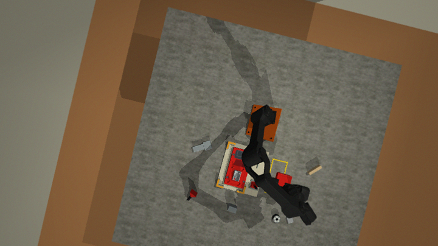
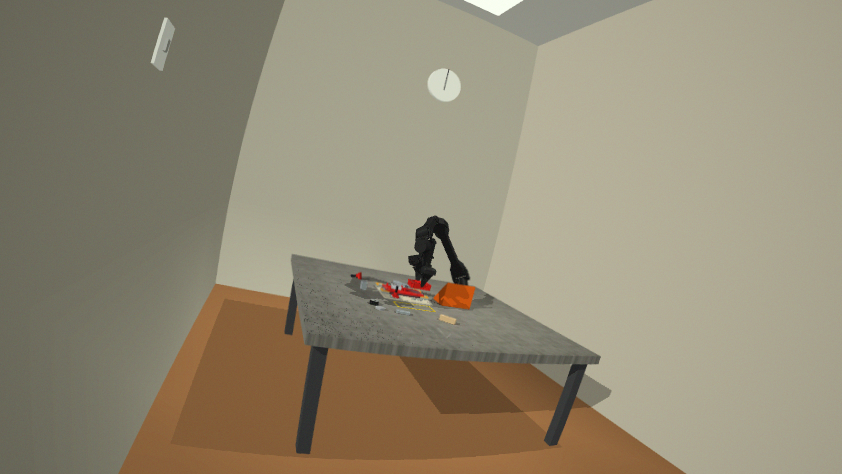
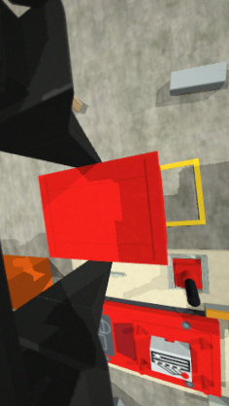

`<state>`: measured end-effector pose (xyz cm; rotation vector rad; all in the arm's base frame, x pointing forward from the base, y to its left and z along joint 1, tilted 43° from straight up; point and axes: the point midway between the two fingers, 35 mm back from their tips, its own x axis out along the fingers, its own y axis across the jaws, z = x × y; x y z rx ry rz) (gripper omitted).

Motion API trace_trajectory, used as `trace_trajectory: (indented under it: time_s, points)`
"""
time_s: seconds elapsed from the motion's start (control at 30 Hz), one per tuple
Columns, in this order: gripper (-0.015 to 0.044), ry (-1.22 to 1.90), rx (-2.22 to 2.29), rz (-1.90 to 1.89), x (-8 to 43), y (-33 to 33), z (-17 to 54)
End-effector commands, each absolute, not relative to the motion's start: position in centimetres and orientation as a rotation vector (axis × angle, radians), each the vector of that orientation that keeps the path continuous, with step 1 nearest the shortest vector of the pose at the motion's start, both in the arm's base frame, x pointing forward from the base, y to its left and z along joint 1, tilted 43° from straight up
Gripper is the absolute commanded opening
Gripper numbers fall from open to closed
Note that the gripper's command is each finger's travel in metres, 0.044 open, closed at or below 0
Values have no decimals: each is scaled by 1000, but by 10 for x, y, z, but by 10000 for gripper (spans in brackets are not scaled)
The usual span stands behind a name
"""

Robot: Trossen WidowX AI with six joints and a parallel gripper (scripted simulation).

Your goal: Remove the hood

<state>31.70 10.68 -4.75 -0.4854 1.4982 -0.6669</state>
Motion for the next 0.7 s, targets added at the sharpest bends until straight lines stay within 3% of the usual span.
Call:
trace_trajectory:
  time_s: [0.0, 0.67]
  points:
    - [0, 1501, -483, -670, 316, 105, -53]
    - [0, 1501, -483, -670, 316, 92, -68]
